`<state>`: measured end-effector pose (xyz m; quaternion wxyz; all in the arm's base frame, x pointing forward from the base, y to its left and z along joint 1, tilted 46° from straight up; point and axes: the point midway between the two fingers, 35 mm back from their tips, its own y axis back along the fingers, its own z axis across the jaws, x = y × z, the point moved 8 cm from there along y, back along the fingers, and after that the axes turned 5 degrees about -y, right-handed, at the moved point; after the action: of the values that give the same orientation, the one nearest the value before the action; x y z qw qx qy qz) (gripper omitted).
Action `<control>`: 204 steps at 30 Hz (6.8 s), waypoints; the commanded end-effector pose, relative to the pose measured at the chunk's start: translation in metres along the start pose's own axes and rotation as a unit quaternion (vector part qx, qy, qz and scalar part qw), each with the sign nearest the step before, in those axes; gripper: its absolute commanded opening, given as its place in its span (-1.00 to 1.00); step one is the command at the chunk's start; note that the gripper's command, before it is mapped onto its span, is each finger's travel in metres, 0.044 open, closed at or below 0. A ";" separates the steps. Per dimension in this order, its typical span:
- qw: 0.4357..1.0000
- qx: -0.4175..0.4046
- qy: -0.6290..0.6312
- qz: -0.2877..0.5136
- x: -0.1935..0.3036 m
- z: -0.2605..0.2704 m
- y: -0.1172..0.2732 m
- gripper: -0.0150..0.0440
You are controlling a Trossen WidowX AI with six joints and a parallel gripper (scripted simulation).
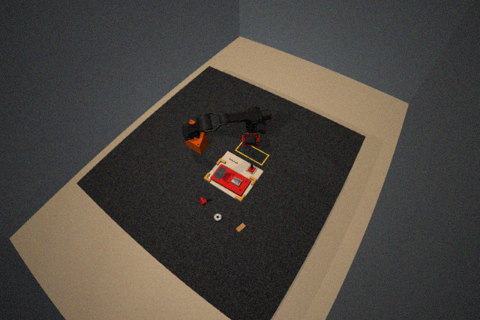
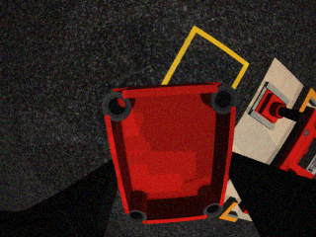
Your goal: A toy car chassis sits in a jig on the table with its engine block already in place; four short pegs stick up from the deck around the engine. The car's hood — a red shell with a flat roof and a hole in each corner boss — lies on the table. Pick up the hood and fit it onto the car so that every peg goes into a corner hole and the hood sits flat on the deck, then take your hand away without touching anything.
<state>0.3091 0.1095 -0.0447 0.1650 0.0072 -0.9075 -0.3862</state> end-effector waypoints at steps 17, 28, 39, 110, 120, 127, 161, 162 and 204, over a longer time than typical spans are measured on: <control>0.976 -0.001 0.218 0.003 0.002 0.000 0.001 -0.49; 0.942 -0.002 0.337 0.003 0.002 -0.001 0.001 -0.49; 0.893 -0.003 0.450 0.004 0.003 -0.001 0.002 -0.49; 0.808 0.003 0.589 -0.003 0.003 0.001 -0.004 1.00; 0.808 -0.003 0.590 -0.005 0.003 -0.001 -0.005 1.00; 0.780 -0.206 0.577 -0.131 0.013 -0.042 -0.037 1.00; 0.720 -0.309 0.525 -0.334 0.028 -0.085 -0.073 1.00; 0.720 -0.309 0.525 -0.334 0.028 -0.085 -0.074 1.00; 0.721 -0.304 0.523 -0.337 0.027 -0.088 -0.105 1.00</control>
<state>0.2991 -0.0266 -0.0509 0.4644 0.4649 -0.4477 -0.6064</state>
